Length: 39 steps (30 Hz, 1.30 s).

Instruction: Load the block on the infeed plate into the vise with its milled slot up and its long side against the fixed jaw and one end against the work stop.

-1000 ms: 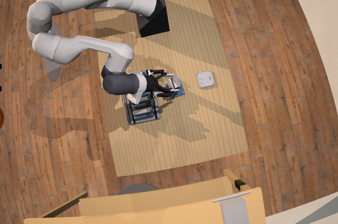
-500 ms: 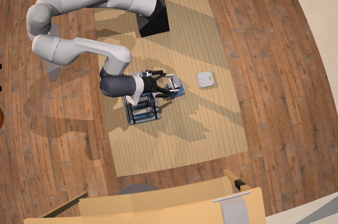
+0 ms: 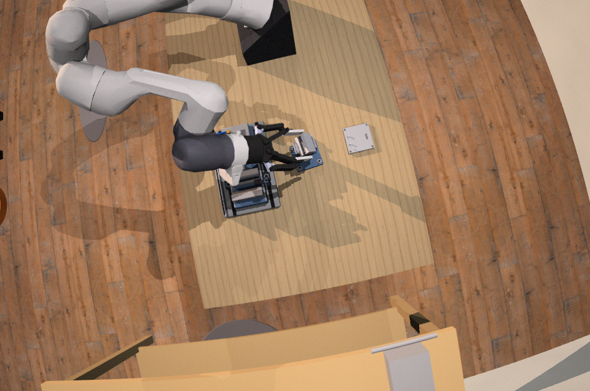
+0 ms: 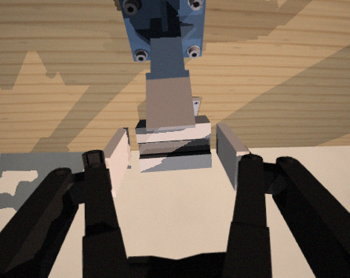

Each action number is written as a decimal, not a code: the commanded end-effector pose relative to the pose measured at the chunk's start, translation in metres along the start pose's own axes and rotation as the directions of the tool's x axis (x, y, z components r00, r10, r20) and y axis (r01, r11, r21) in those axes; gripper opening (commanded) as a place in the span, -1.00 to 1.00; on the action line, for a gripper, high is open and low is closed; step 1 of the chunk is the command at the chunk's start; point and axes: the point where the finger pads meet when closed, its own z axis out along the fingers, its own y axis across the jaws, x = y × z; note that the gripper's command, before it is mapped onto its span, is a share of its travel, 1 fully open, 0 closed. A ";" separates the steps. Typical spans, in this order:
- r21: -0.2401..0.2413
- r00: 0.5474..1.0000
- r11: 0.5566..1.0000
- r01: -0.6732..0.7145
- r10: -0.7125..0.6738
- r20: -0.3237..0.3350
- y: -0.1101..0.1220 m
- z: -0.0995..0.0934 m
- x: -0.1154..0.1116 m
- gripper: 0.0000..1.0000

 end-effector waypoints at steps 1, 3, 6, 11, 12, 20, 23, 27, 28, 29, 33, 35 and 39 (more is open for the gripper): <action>-0.001 1.000 1.000 0.026 -0.026 0.010 0.001 0.001 -0.002 0.02; -0.001 1.000 1.000 0.026 -0.026 0.014 0.001 0.001 -0.002 0.02; -0.001 1.000 1.000 0.026 -0.026 0.018 0.001 0.001 -0.002 0.02; -0.001 0.999 1.000 0.026 -0.026 0.023 0.001 0.001 -0.002 0.02; -0.001 0.999 1.000 0.026 -0.026 0.023 0.001 0.001 -0.002 0.02; -0.001 0.999 1.000 0.026 -0.026 0.027 0.001 0.001 -0.001 0.02; -0.001 0.999 1.000 0.026 -0.026 0.027 0.001 0.001 -0.001 0.02; -0.001 0.999 1.000 0.026 -0.026 0.028 0.001 0.001 -0.001 0.02; -0.001 0.999 1.000 0.026 -0.026 0.028 0.001 0.001 -0.001 0.02; -0.001 0.999 1.000 0.026 -0.026 0.028 0.001 0.001 -0.001 0.02; -0.001 0.999 1.000 0.026 -0.026 0.028 0.001 0.001 -0.001 0.02; -0.001 0.999 1.000 0.026 -0.026 0.028 0.001 0.001 -0.001 0.02; -0.001 0.999 1.000 0.026 -0.026 0.028 0.001 0.001 -0.001 0.02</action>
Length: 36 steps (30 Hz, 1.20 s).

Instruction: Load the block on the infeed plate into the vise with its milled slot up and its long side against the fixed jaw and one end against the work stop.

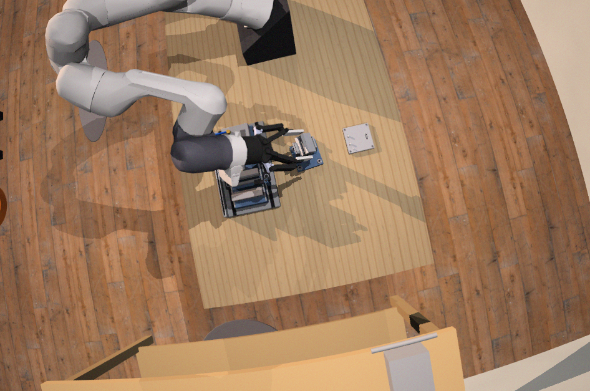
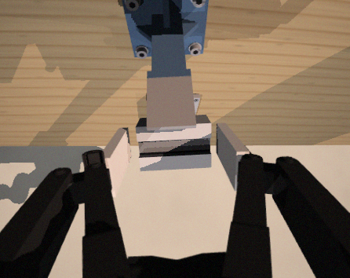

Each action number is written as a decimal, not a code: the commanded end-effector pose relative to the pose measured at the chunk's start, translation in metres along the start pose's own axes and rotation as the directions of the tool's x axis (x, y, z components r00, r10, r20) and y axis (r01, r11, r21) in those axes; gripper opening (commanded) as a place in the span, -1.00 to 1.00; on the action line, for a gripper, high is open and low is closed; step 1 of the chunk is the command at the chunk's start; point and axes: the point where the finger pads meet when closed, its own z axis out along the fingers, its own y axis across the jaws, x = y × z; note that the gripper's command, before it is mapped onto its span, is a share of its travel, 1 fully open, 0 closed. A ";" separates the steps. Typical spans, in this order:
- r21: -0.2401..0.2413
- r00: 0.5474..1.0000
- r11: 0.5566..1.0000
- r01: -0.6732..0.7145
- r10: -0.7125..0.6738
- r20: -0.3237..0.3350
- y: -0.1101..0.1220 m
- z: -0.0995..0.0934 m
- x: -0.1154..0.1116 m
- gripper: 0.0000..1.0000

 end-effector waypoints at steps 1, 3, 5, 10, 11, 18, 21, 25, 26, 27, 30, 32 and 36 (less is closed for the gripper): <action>-0.001 1.000 1.000 0.005 -0.005 0.003 0.001 0.001 -0.001 0.02; -0.001 1.000 1.000 0.005 -0.005 0.003 0.001 0.001 -0.001 0.02; -0.001 1.000 1.000 0.005 -0.005 0.003 0.001 0.001 -0.001 0.02; -0.001 1.000 1.000 0.005 -0.005 0.003 0.001 0.001 -0.001 0.02; -0.001 1.000 1.000 0.005 -0.005 0.003 0.001 0.001 -0.001 0.02; -0.001 1.000 1.000 0.005 -0.005 0.003 0.001 0.001 -0.001 0.02; -0.001 1.000 1.000 0.005 -0.005 0.003 0.001 0.001 -0.001 0.02; -0.001 1.000 1.000 0.005 -0.005 0.003 0.001 0.001 -0.001 0.02; -0.001 1.000 1.000 0.005 -0.005 0.003 0.001 0.001 -0.001 0.02; -0.001 1.000 1.000 0.005 -0.005 0.003 0.001 0.001 -0.001 0.02; -0.001 1.000 1.000 0.005 -0.005 0.003 0.001 0.001 -0.001 -1.00; -0.001 1.000 1.000 0.005 -0.005 0.003 0.001 0.001 -0.001 -1.00; -0.001 1.000 1.000 0.005 -0.005 0.003 0.001 0.001 -0.001 -1.00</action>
